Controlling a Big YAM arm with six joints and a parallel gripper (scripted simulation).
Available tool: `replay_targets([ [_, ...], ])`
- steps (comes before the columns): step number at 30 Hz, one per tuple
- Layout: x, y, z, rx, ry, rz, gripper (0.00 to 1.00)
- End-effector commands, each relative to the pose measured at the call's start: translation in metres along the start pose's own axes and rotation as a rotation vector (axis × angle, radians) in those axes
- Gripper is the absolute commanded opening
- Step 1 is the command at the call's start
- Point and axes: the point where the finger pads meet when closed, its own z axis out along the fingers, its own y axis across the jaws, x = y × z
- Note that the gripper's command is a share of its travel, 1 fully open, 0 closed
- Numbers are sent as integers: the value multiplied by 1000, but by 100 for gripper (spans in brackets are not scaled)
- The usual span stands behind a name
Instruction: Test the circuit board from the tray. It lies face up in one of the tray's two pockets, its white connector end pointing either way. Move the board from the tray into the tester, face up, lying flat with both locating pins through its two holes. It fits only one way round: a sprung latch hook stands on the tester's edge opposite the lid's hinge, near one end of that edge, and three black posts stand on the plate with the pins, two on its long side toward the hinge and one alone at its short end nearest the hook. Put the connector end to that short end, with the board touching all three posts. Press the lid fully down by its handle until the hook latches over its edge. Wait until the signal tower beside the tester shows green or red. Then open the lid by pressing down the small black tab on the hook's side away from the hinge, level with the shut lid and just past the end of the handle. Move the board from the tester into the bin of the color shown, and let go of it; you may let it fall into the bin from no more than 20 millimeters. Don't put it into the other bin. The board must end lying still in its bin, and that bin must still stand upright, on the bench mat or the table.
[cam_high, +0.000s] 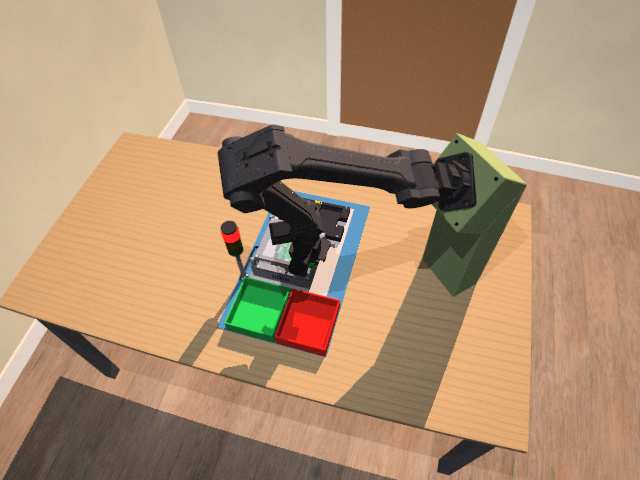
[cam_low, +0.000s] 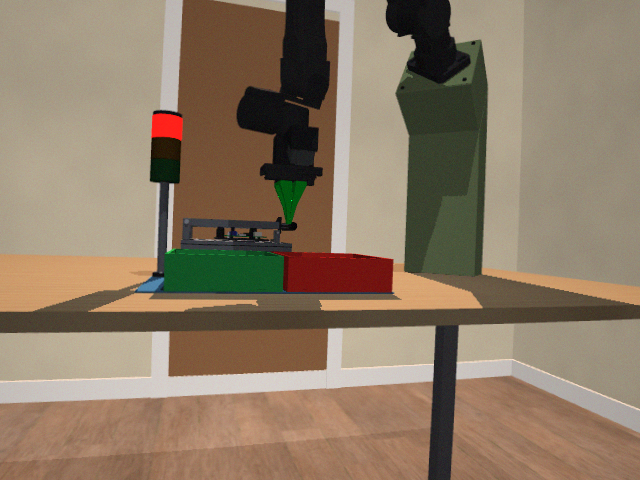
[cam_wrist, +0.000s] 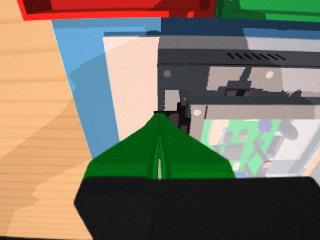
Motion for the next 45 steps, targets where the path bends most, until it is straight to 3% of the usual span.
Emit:
replay_targets([
  [1, 1, 5, 3, -4, 0, 8, 0],
  [45, -4, 2, 9, -1, -9, -1, 0],
])
